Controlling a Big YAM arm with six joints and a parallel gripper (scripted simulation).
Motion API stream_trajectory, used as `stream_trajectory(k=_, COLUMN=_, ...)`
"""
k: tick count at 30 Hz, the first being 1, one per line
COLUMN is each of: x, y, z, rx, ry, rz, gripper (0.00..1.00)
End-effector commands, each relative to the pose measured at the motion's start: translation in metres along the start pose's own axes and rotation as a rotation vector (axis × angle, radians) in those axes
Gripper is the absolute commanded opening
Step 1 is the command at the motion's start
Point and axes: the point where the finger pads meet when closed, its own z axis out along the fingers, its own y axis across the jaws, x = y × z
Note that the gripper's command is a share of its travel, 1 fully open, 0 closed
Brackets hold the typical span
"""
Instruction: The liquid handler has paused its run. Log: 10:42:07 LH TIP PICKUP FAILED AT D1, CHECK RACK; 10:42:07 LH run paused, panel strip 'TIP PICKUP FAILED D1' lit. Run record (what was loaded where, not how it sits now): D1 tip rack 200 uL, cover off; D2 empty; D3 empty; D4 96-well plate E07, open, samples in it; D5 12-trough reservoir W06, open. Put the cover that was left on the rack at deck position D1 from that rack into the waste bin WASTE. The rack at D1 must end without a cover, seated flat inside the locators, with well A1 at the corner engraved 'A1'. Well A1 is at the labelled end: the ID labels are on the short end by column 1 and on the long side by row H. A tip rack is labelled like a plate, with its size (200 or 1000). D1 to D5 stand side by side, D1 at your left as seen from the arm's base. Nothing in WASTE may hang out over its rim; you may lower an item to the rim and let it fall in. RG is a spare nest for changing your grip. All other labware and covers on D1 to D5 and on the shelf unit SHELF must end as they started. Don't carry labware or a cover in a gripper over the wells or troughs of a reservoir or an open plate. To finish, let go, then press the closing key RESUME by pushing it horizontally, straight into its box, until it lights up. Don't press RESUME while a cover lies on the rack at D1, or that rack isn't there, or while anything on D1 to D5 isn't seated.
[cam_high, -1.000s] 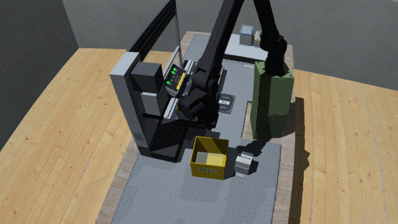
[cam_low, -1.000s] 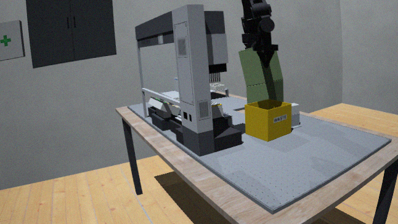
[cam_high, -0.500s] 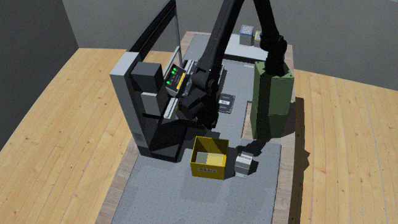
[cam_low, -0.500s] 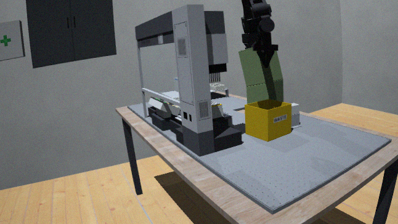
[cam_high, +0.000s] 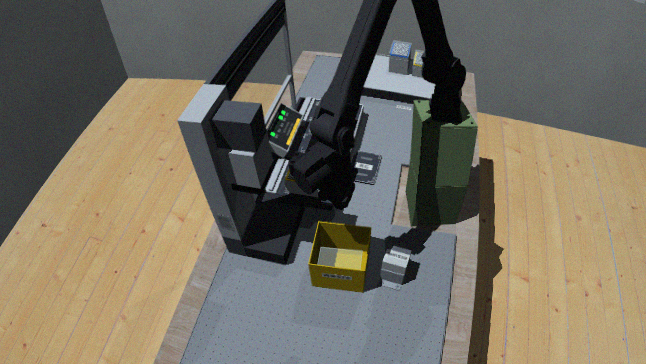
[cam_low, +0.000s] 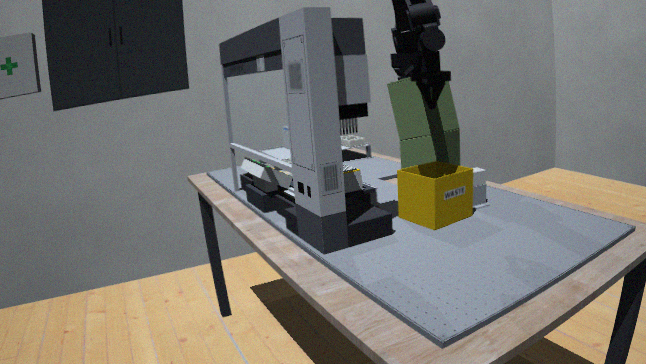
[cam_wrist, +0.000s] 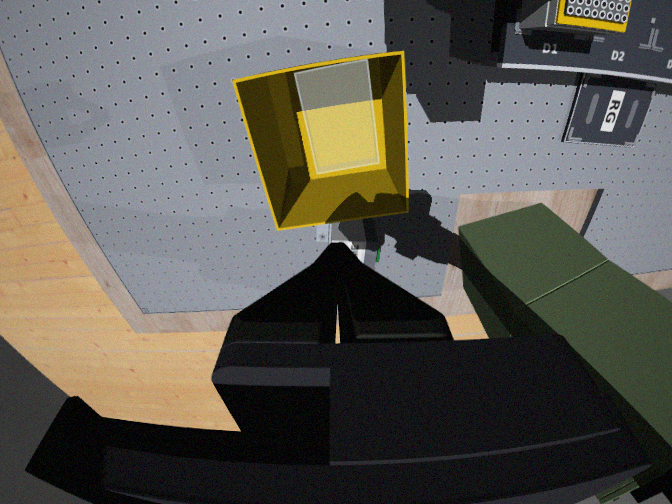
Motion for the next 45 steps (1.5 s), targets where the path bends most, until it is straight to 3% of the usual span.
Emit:
stream_trajectory(k=1, x=-0.018, y=0.023, z=-0.030, rx=-0.068, ry=-0.036, rz=0.075, gripper=0.00)
stream_trajectory(k=37, x=-0.018, y=0.023, z=-0.030, rx=-0.068, ry=-0.036, rz=0.070, gripper=0.00)
stream_trajectory(k=38, x=-0.013, y=0.002, z=-0.018, rx=-0.047, ry=-0.026, rz=0.050, gripper=0.00)
stream_trajectory(k=45, x=-0.016, y=-0.033, z=-0.016, rx=-0.046, ry=-0.027, rz=0.050, gripper=0.00)
